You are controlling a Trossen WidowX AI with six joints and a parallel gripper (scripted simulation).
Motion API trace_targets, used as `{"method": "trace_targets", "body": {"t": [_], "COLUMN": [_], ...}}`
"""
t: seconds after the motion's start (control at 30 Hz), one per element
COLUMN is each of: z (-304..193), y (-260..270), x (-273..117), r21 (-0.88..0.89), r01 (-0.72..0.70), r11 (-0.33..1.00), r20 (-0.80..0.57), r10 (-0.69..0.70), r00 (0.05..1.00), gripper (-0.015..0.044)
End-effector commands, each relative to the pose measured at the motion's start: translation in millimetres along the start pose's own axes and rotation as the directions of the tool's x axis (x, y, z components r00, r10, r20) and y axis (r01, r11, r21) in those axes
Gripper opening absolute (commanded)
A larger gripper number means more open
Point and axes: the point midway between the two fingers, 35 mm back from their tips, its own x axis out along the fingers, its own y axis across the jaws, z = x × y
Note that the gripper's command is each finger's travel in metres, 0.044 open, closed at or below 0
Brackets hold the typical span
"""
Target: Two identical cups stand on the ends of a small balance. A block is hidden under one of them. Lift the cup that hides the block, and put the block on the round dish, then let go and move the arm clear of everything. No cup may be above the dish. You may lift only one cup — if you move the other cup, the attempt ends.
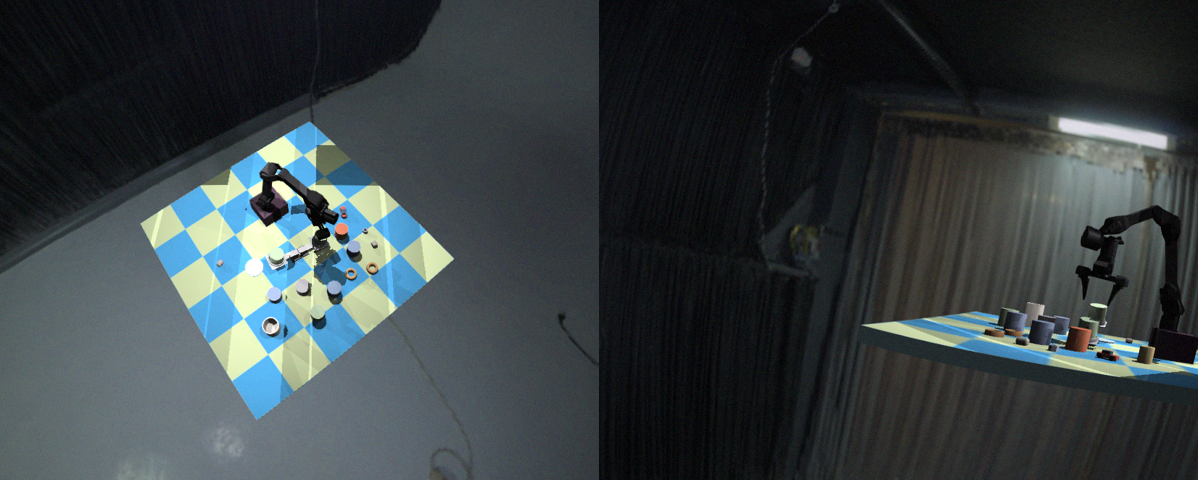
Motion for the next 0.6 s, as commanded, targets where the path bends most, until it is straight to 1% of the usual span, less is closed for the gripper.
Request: {"method": "trace_targets", "body": {"t": [0.0,0.27,0.4,0.57], "z": [11,12,12,12], "y": [-4,-5,-4,-4], "x": [19,24,38,38], "r21": [-0.116,-0.135,-0.135,-0.135], "r01": [-0.063,-0.072,-0.072,-0.072], "r11": [0.991,0.988,0.988,0.988], "r20": [-0.013,-0.015,-0.015,-0.015], "r10": [0.062,0.071,0.071,0.071], "r00": [0.998,0.997,0.997,0.997], "gripper": [0.044,0.044,0.044,0.044]}}
